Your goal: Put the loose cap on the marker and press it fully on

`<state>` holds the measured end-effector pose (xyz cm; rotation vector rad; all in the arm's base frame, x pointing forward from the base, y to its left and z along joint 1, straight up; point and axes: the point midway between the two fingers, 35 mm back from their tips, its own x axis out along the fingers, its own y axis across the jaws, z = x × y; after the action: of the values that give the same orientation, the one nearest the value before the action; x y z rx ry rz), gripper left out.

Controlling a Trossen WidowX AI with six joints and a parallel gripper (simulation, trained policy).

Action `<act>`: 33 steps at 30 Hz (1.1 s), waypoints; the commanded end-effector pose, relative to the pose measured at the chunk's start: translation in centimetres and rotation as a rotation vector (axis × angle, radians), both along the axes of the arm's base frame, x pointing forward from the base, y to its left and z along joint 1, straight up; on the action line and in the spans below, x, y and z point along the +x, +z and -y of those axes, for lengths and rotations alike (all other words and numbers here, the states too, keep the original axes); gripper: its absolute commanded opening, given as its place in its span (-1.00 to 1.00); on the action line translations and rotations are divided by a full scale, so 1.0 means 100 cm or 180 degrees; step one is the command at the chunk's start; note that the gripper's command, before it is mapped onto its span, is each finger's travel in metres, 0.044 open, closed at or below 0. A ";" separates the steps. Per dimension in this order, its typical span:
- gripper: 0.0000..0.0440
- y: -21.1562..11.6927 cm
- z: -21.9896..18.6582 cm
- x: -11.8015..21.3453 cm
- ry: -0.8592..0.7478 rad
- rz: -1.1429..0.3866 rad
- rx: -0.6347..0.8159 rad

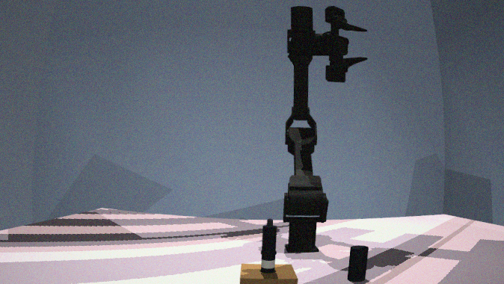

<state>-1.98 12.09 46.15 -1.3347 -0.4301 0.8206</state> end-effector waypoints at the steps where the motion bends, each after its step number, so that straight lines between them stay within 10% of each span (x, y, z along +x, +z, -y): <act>1: 0.44 -0.003 0.002 0.013 0.0013 -0.0114 -0.0034; 33: 0.45 -0.032 0.010 0.100 0.0238 -0.0688 -0.0429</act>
<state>7.23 11.19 43.33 -1.3624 -0.2941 1.0209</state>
